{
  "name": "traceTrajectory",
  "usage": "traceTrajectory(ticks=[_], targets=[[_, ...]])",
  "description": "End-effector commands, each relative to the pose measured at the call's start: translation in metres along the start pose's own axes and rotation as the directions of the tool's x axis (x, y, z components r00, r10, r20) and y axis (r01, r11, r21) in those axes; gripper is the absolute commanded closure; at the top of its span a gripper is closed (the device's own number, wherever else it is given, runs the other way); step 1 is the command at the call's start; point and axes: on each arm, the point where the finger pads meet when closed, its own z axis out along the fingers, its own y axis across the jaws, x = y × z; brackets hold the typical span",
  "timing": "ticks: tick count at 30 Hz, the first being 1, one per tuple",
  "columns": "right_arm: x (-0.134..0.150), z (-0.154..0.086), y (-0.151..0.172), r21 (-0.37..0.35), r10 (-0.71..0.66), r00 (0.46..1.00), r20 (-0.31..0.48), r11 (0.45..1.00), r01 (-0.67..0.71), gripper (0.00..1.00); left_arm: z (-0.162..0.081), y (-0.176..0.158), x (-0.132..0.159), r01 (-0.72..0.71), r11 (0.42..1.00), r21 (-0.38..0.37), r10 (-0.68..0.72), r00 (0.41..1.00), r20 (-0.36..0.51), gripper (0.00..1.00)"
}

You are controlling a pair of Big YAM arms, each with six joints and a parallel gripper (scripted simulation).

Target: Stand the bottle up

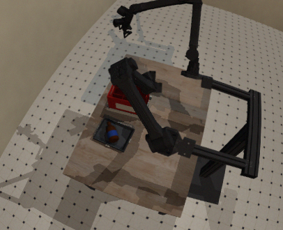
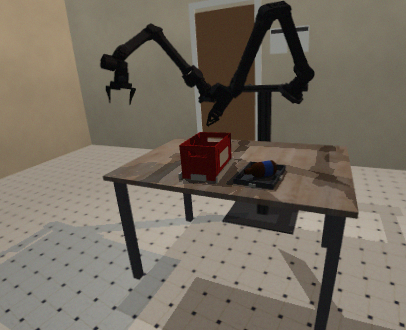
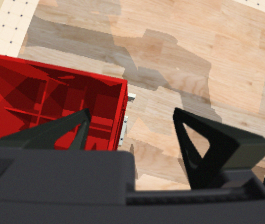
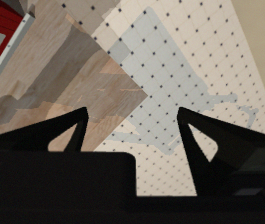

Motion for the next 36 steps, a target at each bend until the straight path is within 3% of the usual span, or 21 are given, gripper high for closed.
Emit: traceTrajectory(ticks=[1,4,8,10,12,14,17,20,24,27,29,36], targets=[[-0.007,-0.003,0.001,0.011,0.011,1.000,0.012,1.000,-0.012,0.00,-0.016,0.080,0.014,0.165,0.981,-0.101,-0.157,0.984,0.081,0.00],[-0.029,0.006,0.025,-0.002,0.019,0.999,0.029,1.000,-0.018,0.00,-0.034,0.138,0.037,0.292,0.935,-0.199,-0.269,0.954,0.136,0.00],[-0.098,0.009,0.086,0.016,0.107,0.985,0.134,0.994,-0.110,0.00,-0.063,0.207,0.081,0.445,0.833,-0.330,-0.397,0.895,0.204,0.00],[-0.120,0.008,0.112,0.016,0.125,0.978,0.170,0.991,-0.129,0.00,-0.076,0.231,0.102,0.497,0.781,-0.379,-0.441,0.867,0.231,0.00],[-0.120,0.008,0.112,0.016,0.125,0.978,0.170,0.991,-0.129,0.00,-0.076,0.231,0.102,0.497,0.781,-0.379,-0.441,0.867,0.231,0.00],[-0.169,0.000,0.186,0.003,0.153,0.951,0.269,0.987,-0.160,0.00,-0.080,0.237,0.135,0.557,0.724,-0.407,-0.510,0.830,0.227,0.00],[-0.198,-0.012,0.254,-0.020,0.167,0.922,0.350,0.985,-0.171,0.00,-0.082,0.230,0.186,0.623,0.649,-0.437,-0.609,0.770,0.193,0.00],[-0.217,-0.030,0.337,-0.059,0.177,0.879,0.443,0.984,-0.169,0.00,-0.099,0.246,0.215,0.639,0.590,-0.493,-0.637,0.744,0.202,0.00],[-0.210,-0.062,0.457,-0.135,0.190,0.801,0.567,0.981,-0.137,0.00,-0.120,0.263,0.243,0.669,0.506,-0.545,-0.674,0.701,0.235,0.00],[-0.187,-0.082,0.520,-0.186,0.195,0.751,0.631,0.978,-0.097,0.00,-0.127,0.268,0.257,0.680,0.467,-0.565,-0.690,0.680,0.247,0.00],[-0.187,-0.082,0.520,-0.186,0.195,0.751,0.631,0.978,-0.097,0.00,-0.127,0.268,0.257,0.680,0.467,-0.565,-0.690,0.680,0.247,0.00],[-0.158,-0.101,0.565,-0.223,0.188,0.703,0.686,0.974,-0.043,0.00,-0.121,0.262,0.254,0.677,0.482,-0.557,-0.690,0.685,0.235,0.00]])
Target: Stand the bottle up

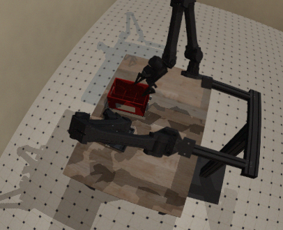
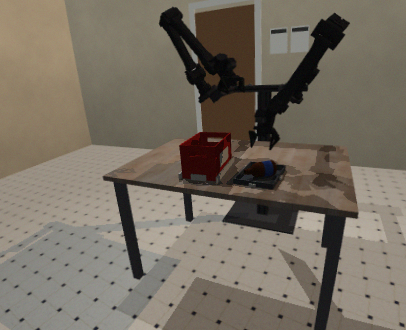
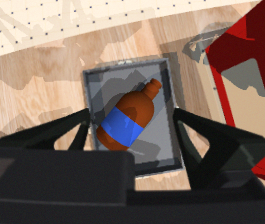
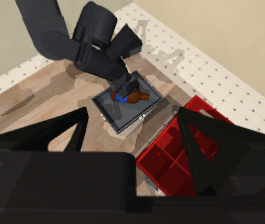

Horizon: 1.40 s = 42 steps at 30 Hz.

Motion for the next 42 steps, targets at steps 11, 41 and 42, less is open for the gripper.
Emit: traceTrajectory(ticks=[11,41,42], targets=[[-0.007,-0.002,0.009,0.003,0.029,0.998,0.047,1.000,-0.029,0.00,-0.002,-0.002,-0.003,-0.012,1.000,0.002,0.012,1.000,0.008,0.00],[0.065,0.034,-0.040,0.109,0.100,0.994,0.046,0.989,-0.104,0.00,0.099,-0.070,-0.028,-0.402,0.870,0.284,0.473,0.522,-0.710,0.47],[0.066,0.034,-0.040,0.110,0.100,0.994,0.046,0.988,-0.105,0.00,0.098,-0.069,-0.032,-0.418,0.859,0.294,0.487,0.494,-0.720,0.47]])
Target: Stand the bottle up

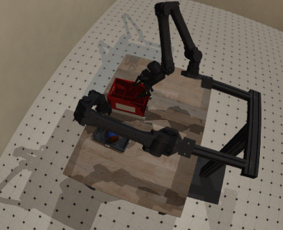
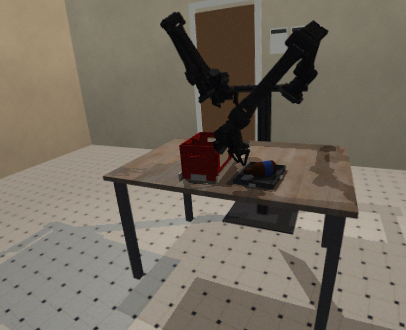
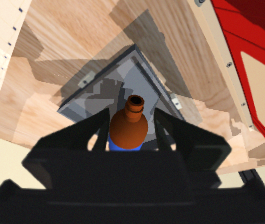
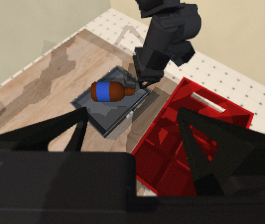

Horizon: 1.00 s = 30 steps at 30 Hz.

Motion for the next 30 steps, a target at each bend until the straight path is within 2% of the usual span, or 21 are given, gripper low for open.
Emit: traceTrajectory(ticks=[1,2,4,9,11,14,19,20,27,28,30], targets=[[0.006,0.000,-0.001,0.003,0.000,1.000,-0.005,1.000,0.000,0.00,0.001,-0.013,-0.001,-0.047,0.999,0.018,0.049,0.993,-0.103,0.47],[0.006,0.000,-0.001,0.003,0.000,1.000,-0.005,1.000,0.000,0.00,0.001,-0.013,-0.001,-0.047,0.999,0.018,0.049,0.993,-0.103,0.47],[0.006,0.000,-0.002,0.003,0.001,1.000,-0.005,1.000,-0.001,0.00,-0.001,-0.002,0.003,-0.083,0.996,0.015,0.084,0.982,-0.166,0.47],[0.006,0.000,-0.002,0.003,0.001,1.000,-0.005,1.000,-0.001,0.00,0.030,-0.007,0.027,-0.121,0.993,0.008,0.118,0.946,-0.301,0.47],[0.006,0.000,-0.002,0.003,0.001,1.000,-0.005,1.000,-0.001,0.00,0.030,-0.006,0.029,-0.161,0.987,0.009,0.155,0.933,-0.325,0.47],[0.006,0.000,-0.002,0.003,0.001,1.000,-0.005,1.000,-0.001,0.00,0.023,-0.008,0.024,-0.192,0.981,-0.004,0.180,0.927,-0.330,0.47],[0.006,0.000,-0.002,0.003,0.001,1.000,-0.005,1.000,-0.001,0.00,0.023,-0.008,0.023,-0.193,0.981,-0.004,0.181,0.926,-0.330,0.47],[-0.001,0.000,0.000,0.001,-0.005,1.000,0.007,1.000,0.005,0.00,0.015,0.000,0.020,-0.180,0.984,-0.011,0.167,0.933,-0.318,0.47],[-0.001,0.000,0.000,0.001,-0.005,1.000,0.007,1.000,0.005,0.00,0.015,0.000,0.020,-0.180,0.984,-0.011,0.167,0.933,-0.318,0.47],[-0.001,0.000,0.000,0.001,-0.005,1.000,0.007,1.000,0.005,0.00,0.025,0.004,0.027,-0.165,0.986,-0.002,0.155,0.932,-0.326,0.47],[-0.001,0.000,0.000,0.001,-0.005,1.000,0.007,1.000,0.005,0.00,0.030,0.004,0.027,-0.161,0.987,-0.005,0.150,0.935,-0.322,0.47]])
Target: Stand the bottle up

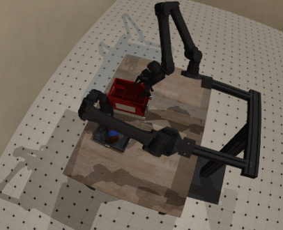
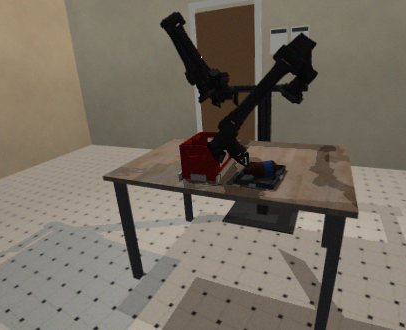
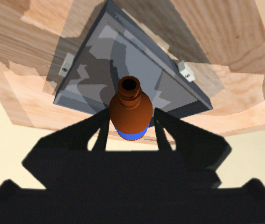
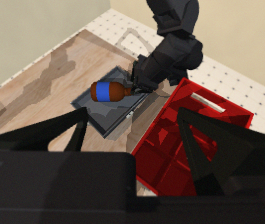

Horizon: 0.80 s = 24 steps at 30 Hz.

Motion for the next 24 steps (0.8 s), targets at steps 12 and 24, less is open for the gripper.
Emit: traceTrajectory(ticks=[12,24], targets=[[-0.001,0.000,0.000,0.000,-0.005,1.000,0.005,1.000,0.005,0.00,0.034,0.001,0.003,0.002,1.000,0.019,-0.002,1.000,-0.017,0.47],[-0.001,0.000,0.000,0.000,-0.005,1.000,0.005,1.000,0.005,0.00,0.048,0.004,0.001,0.009,1.000,0.017,-0.009,1.000,-0.012,0.47]])
